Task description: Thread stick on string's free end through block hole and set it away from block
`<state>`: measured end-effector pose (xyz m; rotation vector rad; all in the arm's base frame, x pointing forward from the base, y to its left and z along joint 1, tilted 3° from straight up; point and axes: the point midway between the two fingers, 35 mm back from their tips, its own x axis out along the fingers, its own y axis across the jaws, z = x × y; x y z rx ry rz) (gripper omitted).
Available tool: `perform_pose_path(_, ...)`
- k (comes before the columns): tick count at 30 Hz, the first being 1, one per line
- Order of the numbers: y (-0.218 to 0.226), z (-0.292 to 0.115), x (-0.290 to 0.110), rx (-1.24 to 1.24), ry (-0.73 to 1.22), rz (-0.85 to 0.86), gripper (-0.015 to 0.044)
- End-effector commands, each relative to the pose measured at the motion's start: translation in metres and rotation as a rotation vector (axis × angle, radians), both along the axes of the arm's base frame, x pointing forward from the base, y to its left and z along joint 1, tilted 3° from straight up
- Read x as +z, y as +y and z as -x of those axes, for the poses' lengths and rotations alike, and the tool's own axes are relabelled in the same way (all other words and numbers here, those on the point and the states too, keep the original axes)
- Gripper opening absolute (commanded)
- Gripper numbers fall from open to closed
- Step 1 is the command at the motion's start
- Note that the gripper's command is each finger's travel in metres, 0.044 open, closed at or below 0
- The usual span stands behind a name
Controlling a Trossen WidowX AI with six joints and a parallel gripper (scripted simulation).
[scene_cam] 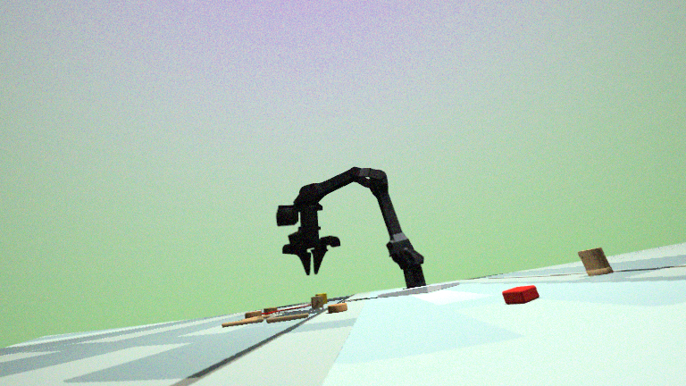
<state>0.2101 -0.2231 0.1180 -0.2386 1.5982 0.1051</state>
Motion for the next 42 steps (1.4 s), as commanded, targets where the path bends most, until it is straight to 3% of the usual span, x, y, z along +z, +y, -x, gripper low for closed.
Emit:
perform_pose_path(1, 0.016, -0.008, -0.002, -0.791, -0.062, 0.002, 0.0123)
perform_pose_path(34, 0.041, -0.021, -0.004, -2.333, -0.161, 0.044, 0.0123)
perform_pose_path(42, 0.041, -0.021, -0.004, -2.362, -0.163, 0.045, 0.0123)
